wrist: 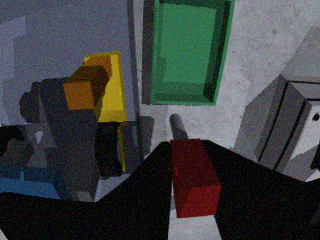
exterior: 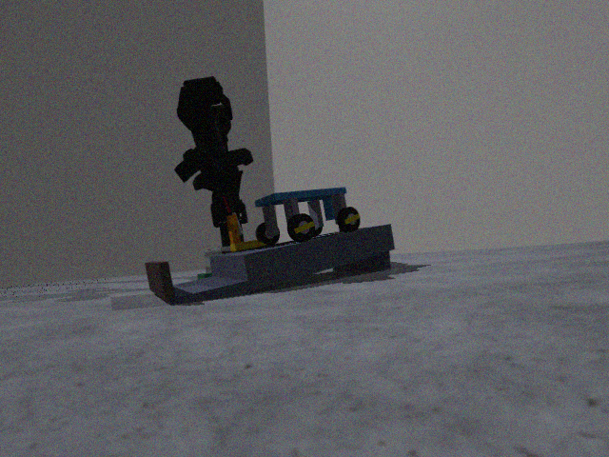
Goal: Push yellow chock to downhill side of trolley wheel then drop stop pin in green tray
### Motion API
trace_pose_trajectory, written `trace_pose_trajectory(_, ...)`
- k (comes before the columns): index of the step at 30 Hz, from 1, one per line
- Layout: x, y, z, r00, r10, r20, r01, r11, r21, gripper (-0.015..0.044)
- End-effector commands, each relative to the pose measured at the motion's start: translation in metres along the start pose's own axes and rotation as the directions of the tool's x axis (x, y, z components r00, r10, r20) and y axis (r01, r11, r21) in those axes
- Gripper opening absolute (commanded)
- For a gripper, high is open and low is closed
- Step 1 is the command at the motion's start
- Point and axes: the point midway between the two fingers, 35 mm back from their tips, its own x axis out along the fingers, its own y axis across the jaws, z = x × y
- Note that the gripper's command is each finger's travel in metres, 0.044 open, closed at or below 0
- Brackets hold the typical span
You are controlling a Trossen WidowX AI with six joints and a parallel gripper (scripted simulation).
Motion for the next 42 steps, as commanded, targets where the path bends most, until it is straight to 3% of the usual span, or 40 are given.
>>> trace_pose_trajectory(1,-0.0020,0.0006,0.0075,1.000,-0.002,0.001,0.002,1.000,-0.005,0.0000)
trace_pose_trajectory(5,-0.0019,0.0005,0.0072,1.000,0.001,0.008,-0.001,0.999,0.036,0.0000)
trace_pose_trajectory(20,-0.0015,-0.0008,0.0043,0.995,0.036,0.090,-0.074,0.880,0.469,0.0000)
trace_pose_trajectory(42,-0.0006,-0.0008,0.0002,0.979,0.034,0.202,-0.198,0.409,0.891,0.0000)
